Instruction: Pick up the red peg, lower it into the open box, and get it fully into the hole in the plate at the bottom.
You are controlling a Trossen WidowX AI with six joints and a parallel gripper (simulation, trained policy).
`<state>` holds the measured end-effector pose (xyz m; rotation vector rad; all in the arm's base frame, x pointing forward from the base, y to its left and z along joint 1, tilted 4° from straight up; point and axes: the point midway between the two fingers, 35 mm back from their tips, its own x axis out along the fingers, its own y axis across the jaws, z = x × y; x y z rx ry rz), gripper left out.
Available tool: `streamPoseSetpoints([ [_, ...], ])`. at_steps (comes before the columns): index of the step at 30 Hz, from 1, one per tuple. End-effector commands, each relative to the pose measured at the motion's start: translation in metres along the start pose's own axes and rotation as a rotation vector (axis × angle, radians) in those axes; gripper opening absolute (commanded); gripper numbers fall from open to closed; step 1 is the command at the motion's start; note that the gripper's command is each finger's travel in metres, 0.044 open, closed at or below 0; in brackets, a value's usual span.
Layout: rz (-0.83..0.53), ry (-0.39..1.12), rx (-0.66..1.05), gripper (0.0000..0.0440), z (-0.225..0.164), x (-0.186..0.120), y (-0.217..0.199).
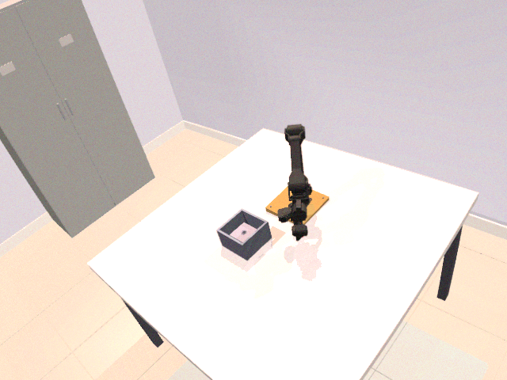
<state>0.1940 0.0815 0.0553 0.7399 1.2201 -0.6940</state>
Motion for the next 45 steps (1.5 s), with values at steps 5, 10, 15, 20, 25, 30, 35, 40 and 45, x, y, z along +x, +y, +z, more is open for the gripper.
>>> streamPoseSetpoints([
  [5,-0.019,0.059,0.053,0.0210,-0.009,0.010,-0.007],
  [10,-0.024,0.101,0.064,0.0079,-0.011,0.011,-0.008],
  [15,-0.021,0.117,0.064,0.0000,-0.008,0.009,-0.008],
  [20,0.009,0.058,0.035,0.0000,0.006,-0.002,-0.004],
  [25,0.027,0.006,0.000,0.0000,0.020,-0.018,-0.003],
  [30,0.041,-0.044,-0.026,0.0000,0.037,-0.035,-0.001],
  [35,0.050,-0.089,-0.039,0.0000,0.054,-0.052,0.000],
  [40,0.054,-0.131,-0.040,0.0000,0.074,-0.067,0.002],
  [45,0.049,-0.163,-0.023,0.0000,0.096,-0.074,0.001],
])
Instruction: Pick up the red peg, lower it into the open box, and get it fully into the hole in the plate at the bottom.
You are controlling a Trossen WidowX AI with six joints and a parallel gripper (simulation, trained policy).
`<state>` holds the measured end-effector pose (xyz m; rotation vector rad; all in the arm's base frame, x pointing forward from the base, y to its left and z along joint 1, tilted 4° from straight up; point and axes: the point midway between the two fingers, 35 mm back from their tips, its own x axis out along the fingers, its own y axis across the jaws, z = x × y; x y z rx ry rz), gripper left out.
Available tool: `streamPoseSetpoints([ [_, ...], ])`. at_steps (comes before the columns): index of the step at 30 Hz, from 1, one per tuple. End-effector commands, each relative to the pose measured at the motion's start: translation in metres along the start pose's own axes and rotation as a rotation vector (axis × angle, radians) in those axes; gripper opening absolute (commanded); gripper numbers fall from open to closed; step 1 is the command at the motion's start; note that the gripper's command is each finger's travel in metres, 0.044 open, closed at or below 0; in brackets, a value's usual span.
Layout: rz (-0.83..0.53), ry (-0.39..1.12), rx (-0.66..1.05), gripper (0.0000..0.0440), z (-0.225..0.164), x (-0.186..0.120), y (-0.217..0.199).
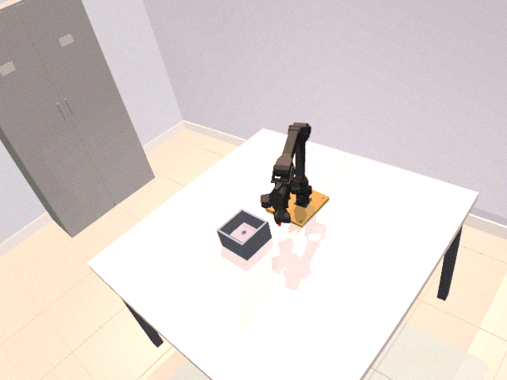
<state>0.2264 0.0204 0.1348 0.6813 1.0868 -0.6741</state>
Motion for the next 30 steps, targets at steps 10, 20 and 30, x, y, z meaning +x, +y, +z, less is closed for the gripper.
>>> streamPoseSetpoints([
  [10,-0.018,-0.076,0.060,0.0000,0.055,-0.002,-0.007],
  [20,-0.032,-0.117,0.117,0.0000,0.089,0.010,-0.014],
  [30,-0.040,-0.136,0.172,0.0001,0.117,0.028,-0.022],
])
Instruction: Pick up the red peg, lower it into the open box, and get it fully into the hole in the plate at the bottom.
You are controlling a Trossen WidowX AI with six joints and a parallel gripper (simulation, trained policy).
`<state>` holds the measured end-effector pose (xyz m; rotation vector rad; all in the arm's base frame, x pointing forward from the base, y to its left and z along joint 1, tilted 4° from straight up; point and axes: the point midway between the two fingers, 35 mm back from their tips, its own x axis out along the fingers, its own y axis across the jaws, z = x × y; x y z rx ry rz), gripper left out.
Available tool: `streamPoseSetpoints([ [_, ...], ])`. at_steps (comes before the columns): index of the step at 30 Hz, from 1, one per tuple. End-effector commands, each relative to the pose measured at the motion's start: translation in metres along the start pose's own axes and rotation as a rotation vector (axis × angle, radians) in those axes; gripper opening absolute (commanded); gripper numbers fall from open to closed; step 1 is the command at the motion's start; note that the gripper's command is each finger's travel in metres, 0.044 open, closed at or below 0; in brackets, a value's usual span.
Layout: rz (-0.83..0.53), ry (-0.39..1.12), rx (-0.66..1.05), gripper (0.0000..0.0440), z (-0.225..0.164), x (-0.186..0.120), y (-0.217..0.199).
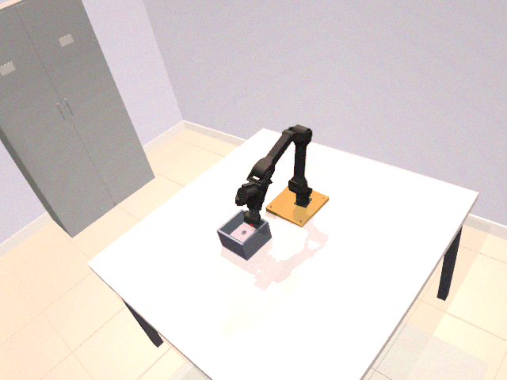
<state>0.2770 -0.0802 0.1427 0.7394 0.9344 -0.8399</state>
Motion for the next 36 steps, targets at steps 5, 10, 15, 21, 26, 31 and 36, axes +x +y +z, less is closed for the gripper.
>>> streamPoseSetpoints([
  [5,-0.001,0.001,0.033,0.0003,0.018,0.016,0.000],
  [10,-0.008,0.015,0.047,0.0007,0.025,0.026,-0.001],
  [15,-0.020,0.036,0.053,0.0007,0.027,0.038,-0.002],
  [21,-0.041,0.065,0.047,0.0000,0.026,0.054,-0.004],
  [26,-0.061,0.083,0.025,0.0059,0.026,0.064,-0.005],
  [31,-0.084,0.103,-0.013,0.0152,0.027,0.070,-0.008],
  [36,-0.103,0.108,-0.041,0.0149,0.034,0.071,-0.006],
])
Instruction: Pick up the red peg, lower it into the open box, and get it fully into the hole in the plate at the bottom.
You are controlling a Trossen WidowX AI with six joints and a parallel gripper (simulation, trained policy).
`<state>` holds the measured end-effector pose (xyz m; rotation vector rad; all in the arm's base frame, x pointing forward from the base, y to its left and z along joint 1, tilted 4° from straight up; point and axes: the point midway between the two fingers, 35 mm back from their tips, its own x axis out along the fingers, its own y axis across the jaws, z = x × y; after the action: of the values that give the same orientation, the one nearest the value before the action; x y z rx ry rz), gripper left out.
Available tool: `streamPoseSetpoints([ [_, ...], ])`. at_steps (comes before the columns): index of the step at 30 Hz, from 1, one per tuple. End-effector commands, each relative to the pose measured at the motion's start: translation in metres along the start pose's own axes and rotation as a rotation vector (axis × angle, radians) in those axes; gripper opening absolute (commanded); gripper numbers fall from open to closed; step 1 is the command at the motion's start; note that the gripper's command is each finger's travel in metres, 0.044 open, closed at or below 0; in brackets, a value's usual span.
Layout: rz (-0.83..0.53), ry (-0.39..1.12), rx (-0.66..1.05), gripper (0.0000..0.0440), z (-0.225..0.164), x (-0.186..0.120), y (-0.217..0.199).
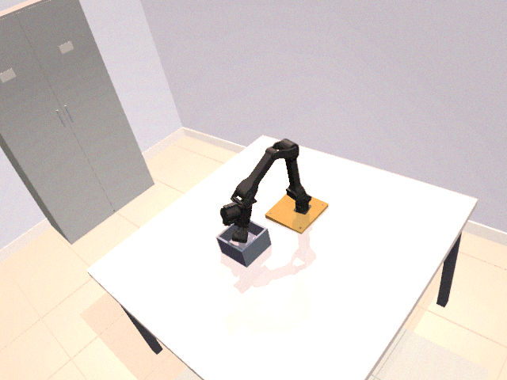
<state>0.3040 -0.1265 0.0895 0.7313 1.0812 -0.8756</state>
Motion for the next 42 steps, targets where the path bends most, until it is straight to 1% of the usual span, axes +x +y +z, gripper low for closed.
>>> streamPoseSetpoints([
  [1,-0.013,-0.002,-0.021,0.0148,0.009,0.000,0.004],
  [19,-0.035,0.025,-0.087,0.0135,0.043,0.000,0.012],
  [32,-0.063,0.056,-0.095,0.0129,0.061,0.008,0.003],
  [42,-0.092,0.048,-0.092,0.0131,0.080,0.007,-0.012],
])
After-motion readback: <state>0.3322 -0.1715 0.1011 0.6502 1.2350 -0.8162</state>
